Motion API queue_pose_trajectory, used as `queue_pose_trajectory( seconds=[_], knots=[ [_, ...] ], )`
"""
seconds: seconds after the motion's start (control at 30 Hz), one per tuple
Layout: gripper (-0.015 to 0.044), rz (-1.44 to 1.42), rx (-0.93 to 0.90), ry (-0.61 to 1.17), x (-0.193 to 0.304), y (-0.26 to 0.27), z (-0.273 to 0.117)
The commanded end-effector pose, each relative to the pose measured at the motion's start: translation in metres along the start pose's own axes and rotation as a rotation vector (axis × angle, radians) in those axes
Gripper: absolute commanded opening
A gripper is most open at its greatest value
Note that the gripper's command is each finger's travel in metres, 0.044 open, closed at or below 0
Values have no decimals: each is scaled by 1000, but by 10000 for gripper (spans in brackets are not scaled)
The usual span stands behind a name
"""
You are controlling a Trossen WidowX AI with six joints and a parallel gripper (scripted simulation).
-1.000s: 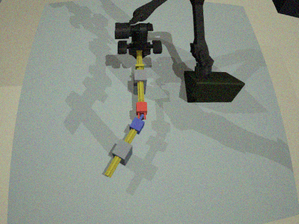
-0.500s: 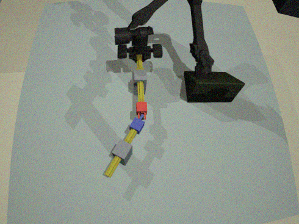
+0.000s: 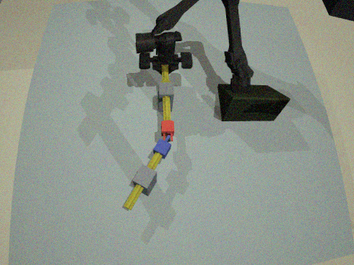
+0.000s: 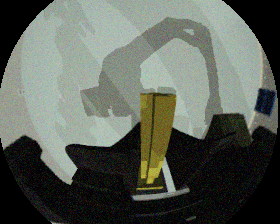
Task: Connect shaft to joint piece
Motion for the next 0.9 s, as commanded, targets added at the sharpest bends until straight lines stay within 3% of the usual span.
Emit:
queue_pose_trajectory(
  seconds=[0.0, 0.1, 0.57, 0.87],
  knots=[
    [67, -2, 0, 2, 0, 0, 0],
    [67, -2, 0, 2, 0, 0, 0],
    [434, -2, 0, 2, 0, 0, 0],
    [440, -2, 0, 2, 0, 0, 0]
  ],
)
Point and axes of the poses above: the point midway between the two fingers, 35 mm back from their tips, its own z axis out along the fingers, its own y axis across the jaws, x = y × z, the point moved 7 cm from there along -z, back along the fingers, and after that the axes turned 10 degrees about z, right-handed, at the moved point
